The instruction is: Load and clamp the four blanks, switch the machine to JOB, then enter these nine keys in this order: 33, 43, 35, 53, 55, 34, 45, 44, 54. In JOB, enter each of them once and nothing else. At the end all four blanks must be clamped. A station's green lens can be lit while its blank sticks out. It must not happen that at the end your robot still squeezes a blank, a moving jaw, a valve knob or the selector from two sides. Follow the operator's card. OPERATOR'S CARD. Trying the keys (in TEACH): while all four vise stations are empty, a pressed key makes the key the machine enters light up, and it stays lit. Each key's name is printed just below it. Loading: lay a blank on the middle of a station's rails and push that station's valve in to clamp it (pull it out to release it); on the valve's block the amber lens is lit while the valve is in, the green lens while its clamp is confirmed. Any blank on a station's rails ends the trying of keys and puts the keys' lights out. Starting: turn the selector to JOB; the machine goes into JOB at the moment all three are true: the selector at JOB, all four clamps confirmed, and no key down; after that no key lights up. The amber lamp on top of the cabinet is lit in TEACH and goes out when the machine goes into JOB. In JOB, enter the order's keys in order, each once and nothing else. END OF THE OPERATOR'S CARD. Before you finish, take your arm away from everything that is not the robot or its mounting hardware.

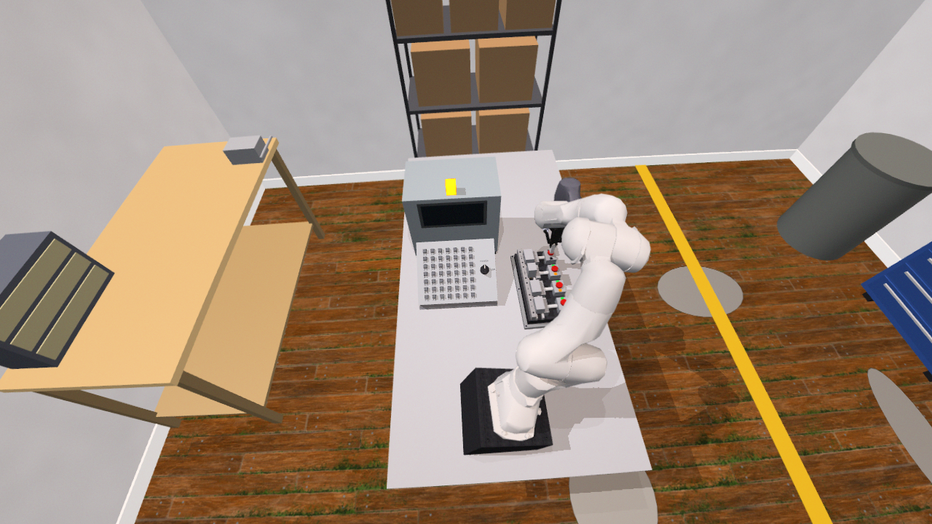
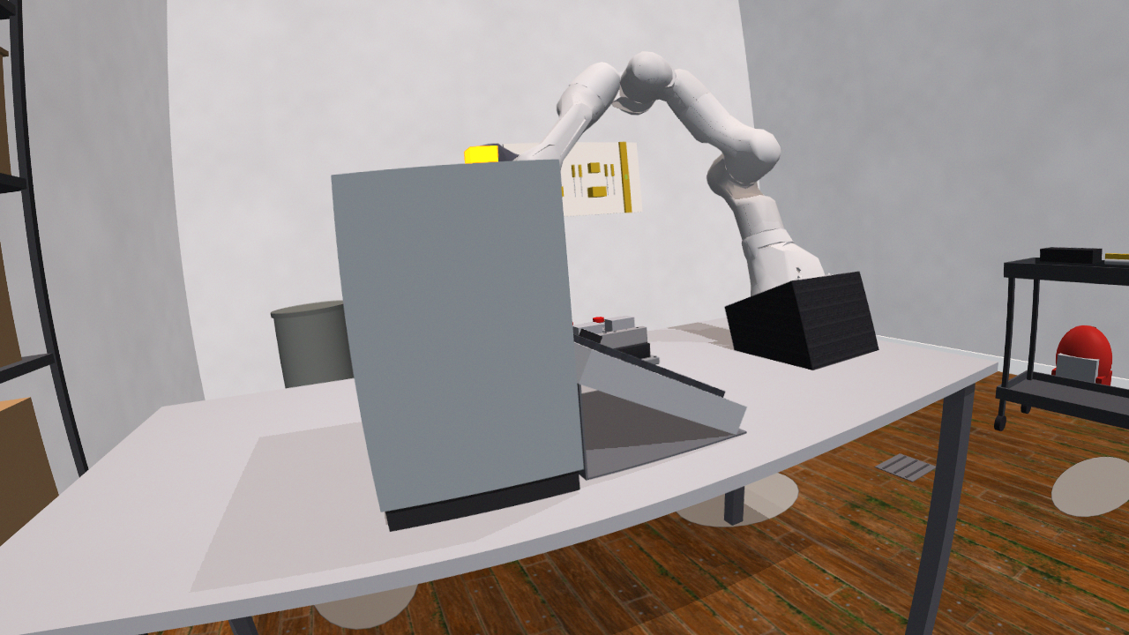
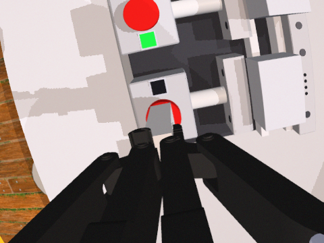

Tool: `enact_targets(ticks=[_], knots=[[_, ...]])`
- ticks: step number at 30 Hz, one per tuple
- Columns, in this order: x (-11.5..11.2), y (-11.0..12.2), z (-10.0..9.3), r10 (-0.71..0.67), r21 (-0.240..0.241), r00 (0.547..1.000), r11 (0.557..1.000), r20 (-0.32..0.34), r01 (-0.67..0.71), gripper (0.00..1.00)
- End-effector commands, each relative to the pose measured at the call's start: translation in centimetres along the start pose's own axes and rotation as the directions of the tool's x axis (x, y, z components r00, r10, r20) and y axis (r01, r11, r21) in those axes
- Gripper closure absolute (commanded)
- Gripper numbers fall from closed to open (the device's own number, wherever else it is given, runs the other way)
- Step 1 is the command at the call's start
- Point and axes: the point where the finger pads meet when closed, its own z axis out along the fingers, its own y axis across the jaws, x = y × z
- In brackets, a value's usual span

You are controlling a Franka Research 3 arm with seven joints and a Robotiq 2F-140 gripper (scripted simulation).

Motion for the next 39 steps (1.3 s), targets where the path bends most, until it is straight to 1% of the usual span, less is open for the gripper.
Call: enact_targets(ticks=[1,14,29,39], knots=[[0.0,-0.2,0.1,-0.001,0.002,1.0,1.0,0.001,0.001,1.0],[0.0,-0.2,0.2,-0.001,0.002,1.0,1.0,0.001,0.001,1.0],[0.0,-0.2,1.2,-0.001,0.002,1.0,1.0,0.001,0.001,1.0],[0.0,-0.2,1.6,-0.001,0.002,1.0,1.0,0.001,0.001,1.0]])
